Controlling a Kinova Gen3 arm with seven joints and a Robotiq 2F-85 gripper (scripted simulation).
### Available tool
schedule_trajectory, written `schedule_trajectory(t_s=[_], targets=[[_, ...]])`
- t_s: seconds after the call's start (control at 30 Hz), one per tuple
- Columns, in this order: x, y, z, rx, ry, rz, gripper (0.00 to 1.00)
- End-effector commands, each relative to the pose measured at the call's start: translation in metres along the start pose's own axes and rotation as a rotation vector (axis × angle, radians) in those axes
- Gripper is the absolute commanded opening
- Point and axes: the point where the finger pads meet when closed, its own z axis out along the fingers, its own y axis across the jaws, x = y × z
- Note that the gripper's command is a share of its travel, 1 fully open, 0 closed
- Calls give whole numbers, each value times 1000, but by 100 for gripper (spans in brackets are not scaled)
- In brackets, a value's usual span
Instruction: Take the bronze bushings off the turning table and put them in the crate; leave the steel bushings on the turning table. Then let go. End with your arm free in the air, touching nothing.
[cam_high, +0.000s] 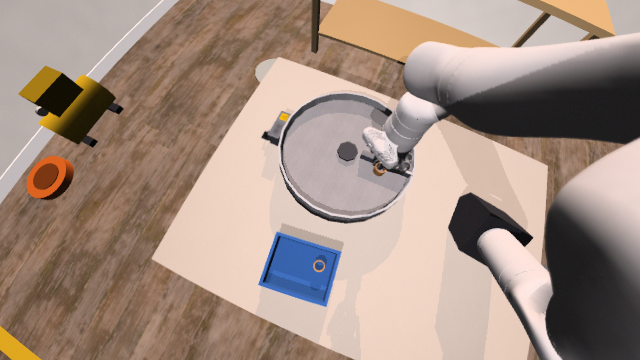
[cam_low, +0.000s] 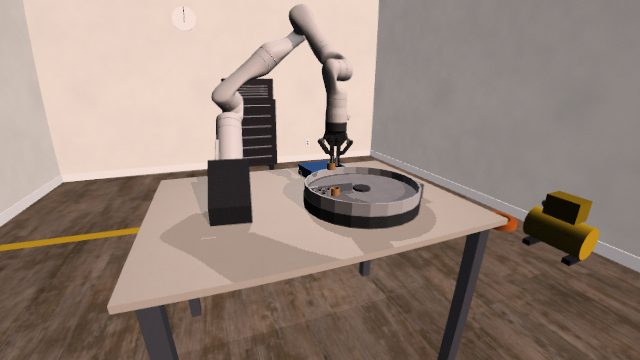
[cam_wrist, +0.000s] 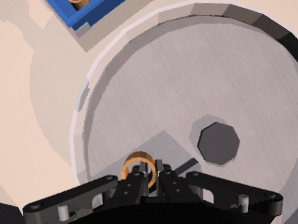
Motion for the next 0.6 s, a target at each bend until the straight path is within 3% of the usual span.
schedule_trajectory(t_s=[0.0, 0.07, 0.47, 0.57], targets=[[28, -3, -1, 0, -1, -17, 0], [50, -6, -1, 0, -1, -17, 0], [50, -6, -1, 0, -1, -17, 0], [82, -11, -1, 1, -1, -16, 0]])
